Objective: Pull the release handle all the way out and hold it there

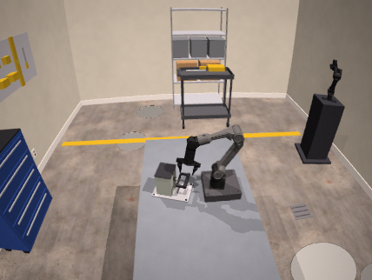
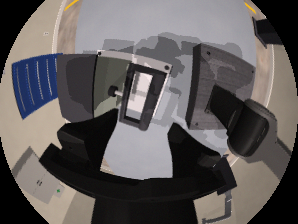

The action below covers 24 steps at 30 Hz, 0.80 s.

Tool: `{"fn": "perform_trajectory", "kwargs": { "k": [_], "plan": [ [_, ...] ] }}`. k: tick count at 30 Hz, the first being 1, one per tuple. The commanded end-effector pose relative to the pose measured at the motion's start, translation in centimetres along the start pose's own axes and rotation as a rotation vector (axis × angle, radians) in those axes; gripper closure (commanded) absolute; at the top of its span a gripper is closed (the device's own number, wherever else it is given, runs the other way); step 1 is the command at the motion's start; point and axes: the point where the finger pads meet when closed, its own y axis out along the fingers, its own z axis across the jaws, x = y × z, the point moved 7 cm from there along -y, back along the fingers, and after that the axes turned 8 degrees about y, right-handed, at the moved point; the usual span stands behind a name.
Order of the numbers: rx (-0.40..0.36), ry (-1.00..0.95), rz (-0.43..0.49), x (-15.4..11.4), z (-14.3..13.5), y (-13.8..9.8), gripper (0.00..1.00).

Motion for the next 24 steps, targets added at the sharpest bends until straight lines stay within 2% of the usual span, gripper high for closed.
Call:
{"fn": "perform_trajectory", "kwargs": {
  "k": [1, 24],
  "plan": [
    [-0.008, 0.000, -0.003, 0.0, 0.1, 0.1, 0.00],
    [-0.105, 0.000, -0.044, -0.2, 0.6, 1.6, 0.00]
  ]
}}
